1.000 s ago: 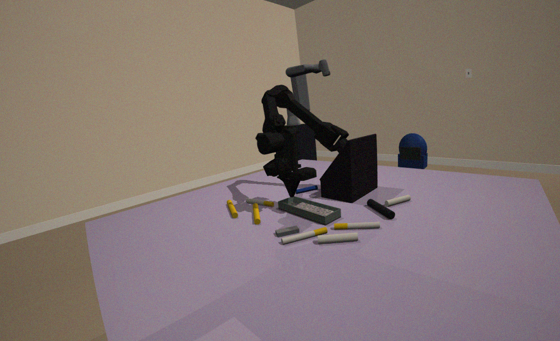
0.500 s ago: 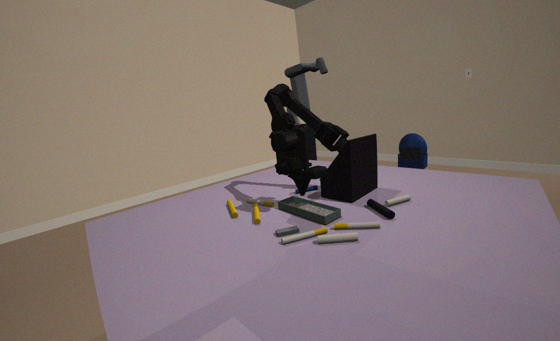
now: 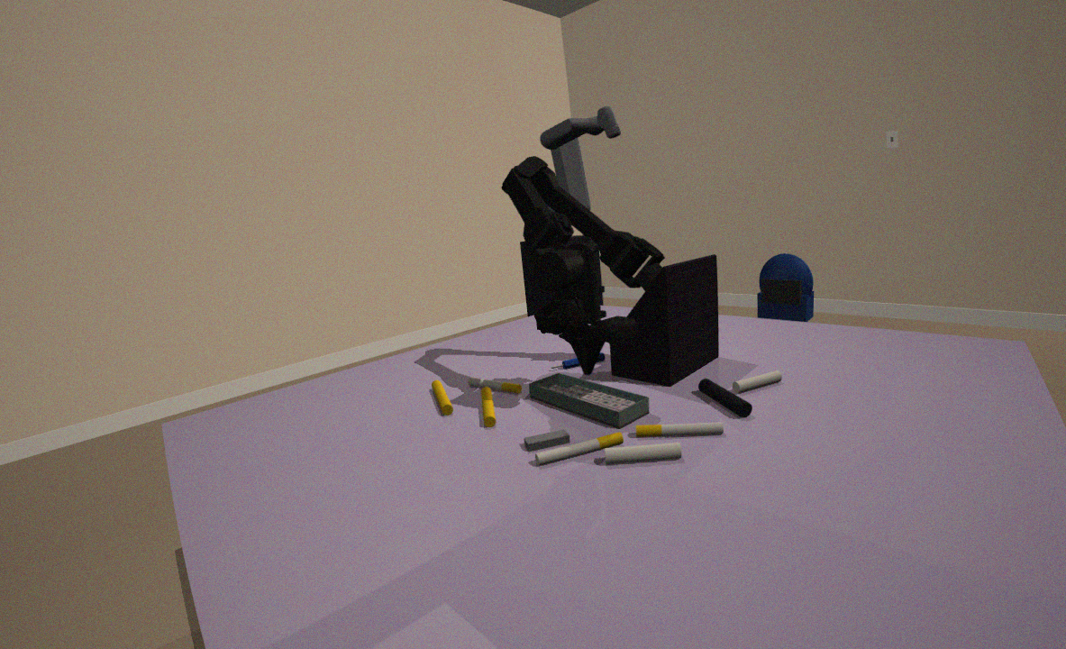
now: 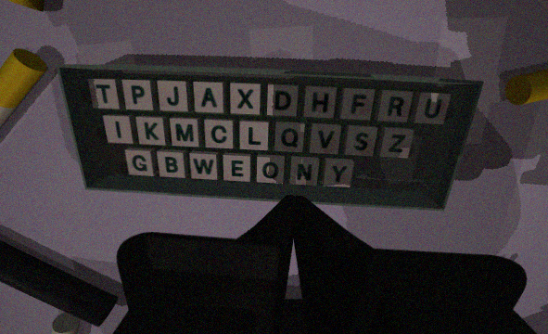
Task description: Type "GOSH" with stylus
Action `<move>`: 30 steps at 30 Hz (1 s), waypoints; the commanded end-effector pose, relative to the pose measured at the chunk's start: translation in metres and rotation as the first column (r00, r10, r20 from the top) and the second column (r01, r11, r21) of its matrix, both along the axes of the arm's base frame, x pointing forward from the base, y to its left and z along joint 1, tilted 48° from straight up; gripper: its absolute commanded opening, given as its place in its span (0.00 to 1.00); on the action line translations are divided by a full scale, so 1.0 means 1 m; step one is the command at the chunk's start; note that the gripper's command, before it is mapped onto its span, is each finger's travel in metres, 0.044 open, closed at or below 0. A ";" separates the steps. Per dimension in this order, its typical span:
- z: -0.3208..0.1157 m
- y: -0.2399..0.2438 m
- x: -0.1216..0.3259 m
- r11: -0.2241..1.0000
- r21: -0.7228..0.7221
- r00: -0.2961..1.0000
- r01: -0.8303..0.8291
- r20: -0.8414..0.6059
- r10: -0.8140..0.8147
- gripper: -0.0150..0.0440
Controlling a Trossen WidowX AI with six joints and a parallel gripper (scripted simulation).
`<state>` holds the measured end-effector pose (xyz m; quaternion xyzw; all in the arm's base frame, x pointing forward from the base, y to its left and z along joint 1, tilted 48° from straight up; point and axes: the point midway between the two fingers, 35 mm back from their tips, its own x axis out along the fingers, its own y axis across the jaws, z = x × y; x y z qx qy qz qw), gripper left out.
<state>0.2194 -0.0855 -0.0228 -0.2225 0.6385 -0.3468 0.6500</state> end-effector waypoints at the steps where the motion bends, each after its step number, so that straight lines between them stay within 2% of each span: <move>1: -0.031 0.027 0.005 1.000 0.005 1.000 -0.004 -0.011 0.004 0.25; 4: -0.044 0.038 0.005 1.000 0.001 1.000 -0.003 -0.011 0.003 0.25; 15: -0.044 0.038 0.005 1.000 0.001 1.000 -0.003 -0.011 0.003 0.25; 21: -0.006 0.081 0.009 1.000 0.005 1.000 -0.003 -0.011 0.003 0.25; 30: -0.010 0.080 0.011 1.000 0.005 1.000 -0.015 -0.007 0.015 0.25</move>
